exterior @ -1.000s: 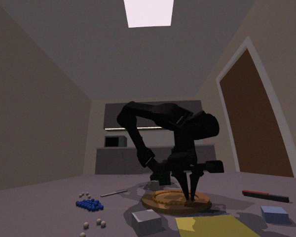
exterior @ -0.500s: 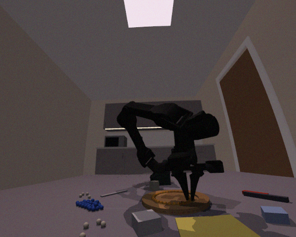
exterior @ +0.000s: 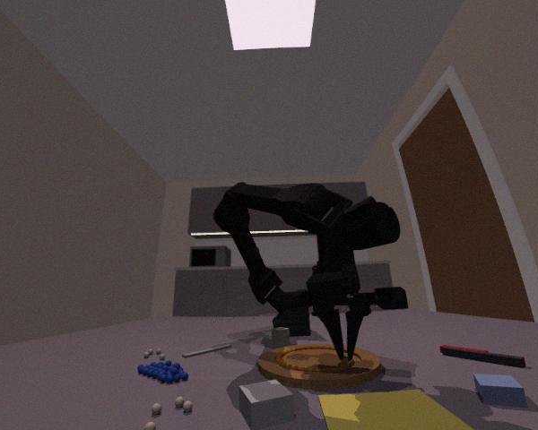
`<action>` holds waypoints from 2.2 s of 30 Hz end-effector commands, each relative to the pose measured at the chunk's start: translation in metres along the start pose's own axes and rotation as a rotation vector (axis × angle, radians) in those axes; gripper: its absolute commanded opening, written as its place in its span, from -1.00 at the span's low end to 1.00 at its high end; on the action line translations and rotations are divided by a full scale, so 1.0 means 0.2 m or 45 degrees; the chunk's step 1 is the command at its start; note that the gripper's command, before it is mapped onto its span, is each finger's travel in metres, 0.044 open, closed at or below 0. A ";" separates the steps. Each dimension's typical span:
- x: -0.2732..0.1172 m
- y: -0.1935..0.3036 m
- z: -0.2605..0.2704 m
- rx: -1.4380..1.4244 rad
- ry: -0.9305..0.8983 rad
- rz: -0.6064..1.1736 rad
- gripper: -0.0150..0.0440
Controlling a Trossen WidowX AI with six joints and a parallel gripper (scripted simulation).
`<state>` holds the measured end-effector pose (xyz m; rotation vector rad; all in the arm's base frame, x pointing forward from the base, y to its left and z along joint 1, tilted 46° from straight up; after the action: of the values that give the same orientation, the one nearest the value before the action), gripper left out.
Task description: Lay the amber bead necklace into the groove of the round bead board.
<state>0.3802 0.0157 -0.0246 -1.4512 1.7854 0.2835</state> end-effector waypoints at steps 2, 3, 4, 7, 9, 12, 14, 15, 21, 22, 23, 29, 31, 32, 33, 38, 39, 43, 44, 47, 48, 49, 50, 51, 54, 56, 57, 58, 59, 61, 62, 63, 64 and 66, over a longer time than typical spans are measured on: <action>0.03 0.00 0.00 0.007 -0.001 0.000 -0.49; 0.04 0.00 0.00 0.007 -0.001 0.000 -0.49; 0.04 0.00 0.00 0.007 -0.001 0.000 -0.49; 0.02 -0.01 0.01 0.017 -0.005 0.000 -0.31; 0.02 -0.01 0.01 0.017 -0.005 0.000 -0.14; 0.02 -0.01 0.01 0.017 -0.005 0.000 0.13; 0.02 -0.01 0.01 0.017 -0.005 0.000 0.31; 0.02 -0.01 0.01 0.017 -0.005 0.000 0.40; 0.00 0.00 0.00 0.008 -0.001 0.000 0.93; 0.02 0.00 0.00 0.008 -0.001 0.002 1.00; 0.01 0.00 0.00 0.008 -0.001 0.001 1.00; -0.01 0.00 0.00 0.007 -0.001 0.000 1.00; -0.01 0.00 0.00 0.007 -0.001 0.000 1.00; -0.01 0.00 0.00 0.007 -0.001 0.000 1.00; -0.01 0.00 0.00 0.007 -0.001 0.000 1.00; -0.01 0.00 0.00 0.007 -0.001 0.000 1.00; -0.01 0.00 0.00 0.007 -0.001 0.000 1.00; -0.03 0.01 0.00 -0.095 -0.002 0.000 0.82; -0.06 0.02 0.00 -0.223 -0.002 0.000 0.73; -0.15 0.05 -0.01 -0.581 -0.003 0.001 0.47; -0.16 0.06 -0.01 -0.606 -0.002 0.001 0.38; -0.16 0.06 -0.01 -0.606 -0.002 0.001 0.29; -0.16 0.06 -0.01 -0.606 -0.002 0.001 0.20; -0.16 0.06 -0.01 -0.606 -0.002 0.001 0.11; -0.16 0.06 -0.01 -0.606 -0.002 0.001 -0.08; -0.16 0.06 -0.01 -0.606 -0.002 0.001 -0.08; -0.16 0.06 -0.01 -0.606 -0.002 0.001 -0.08; -0.15 0.06 -0.01 -0.606 -0.002 0.001 -0.08; -0.14 0.05 -0.01 -0.606 -0.002 0.001 -0.08; -0.10 0.05 -0.01 -0.606 -0.002 0.001 -0.08; -0.09 0.06 -0.01 -0.606 -0.002 0.001 -0.08; -0.08 0.06 -0.01 -0.606 -0.002 0.000 -0.08; -0.13 0.05 0.00 -0.591 -0.008 -0.006 -0.08; -0.12 0.05 0.00 -0.591 -0.008 -0.006 -0.08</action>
<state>0.3711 0.0342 -0.0106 -1.7623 1.7888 0.7395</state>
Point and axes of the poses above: the point midway between the two fingers, 35 mm back from their tips, its own x axis out along the fingers, its own z axis across the jaws, y = z × x, the point moved 2 cm from there along -x, back along the fingers, and after that the axes turned 9 degrees about -x, right-handed, at the moved point
